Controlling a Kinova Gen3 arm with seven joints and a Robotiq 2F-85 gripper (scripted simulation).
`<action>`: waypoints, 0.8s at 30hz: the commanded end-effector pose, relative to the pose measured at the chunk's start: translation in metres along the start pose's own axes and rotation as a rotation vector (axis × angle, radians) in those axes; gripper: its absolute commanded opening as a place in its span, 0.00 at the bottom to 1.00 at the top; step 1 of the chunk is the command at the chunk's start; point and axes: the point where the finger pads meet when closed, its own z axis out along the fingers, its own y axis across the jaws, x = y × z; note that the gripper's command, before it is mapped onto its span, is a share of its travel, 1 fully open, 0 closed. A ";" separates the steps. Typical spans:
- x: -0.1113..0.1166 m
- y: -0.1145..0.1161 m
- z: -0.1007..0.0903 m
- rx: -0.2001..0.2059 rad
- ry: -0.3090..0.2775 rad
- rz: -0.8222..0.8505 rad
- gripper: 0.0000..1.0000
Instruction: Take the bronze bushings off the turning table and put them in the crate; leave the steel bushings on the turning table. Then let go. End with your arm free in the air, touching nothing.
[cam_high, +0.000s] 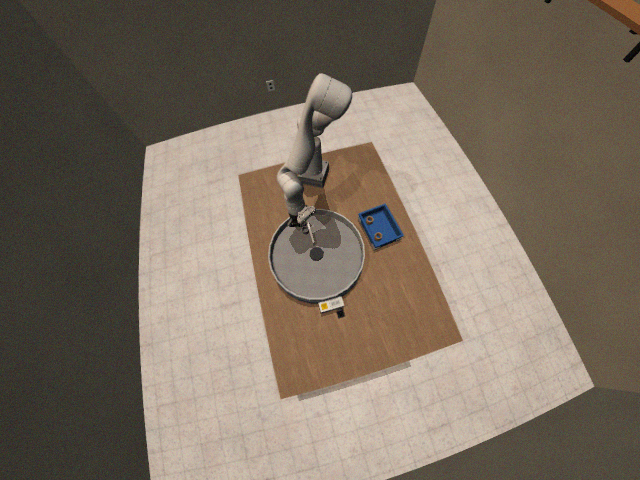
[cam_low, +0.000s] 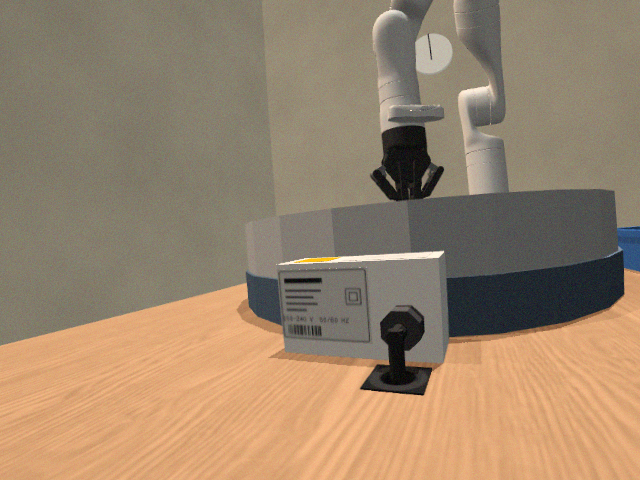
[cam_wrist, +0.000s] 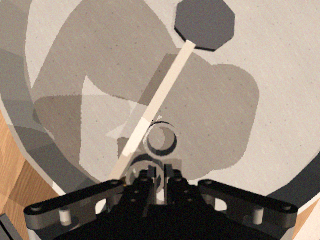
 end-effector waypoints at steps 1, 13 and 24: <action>0.002 0.000 -0.003 -0.002 0.003 -0.004 0.00; 0.001 0.000 -0.005 -0.002 0.003 -0.004 0.00; 0.001 0.000 -0.011 -0.002 0.003 -0.004 0.00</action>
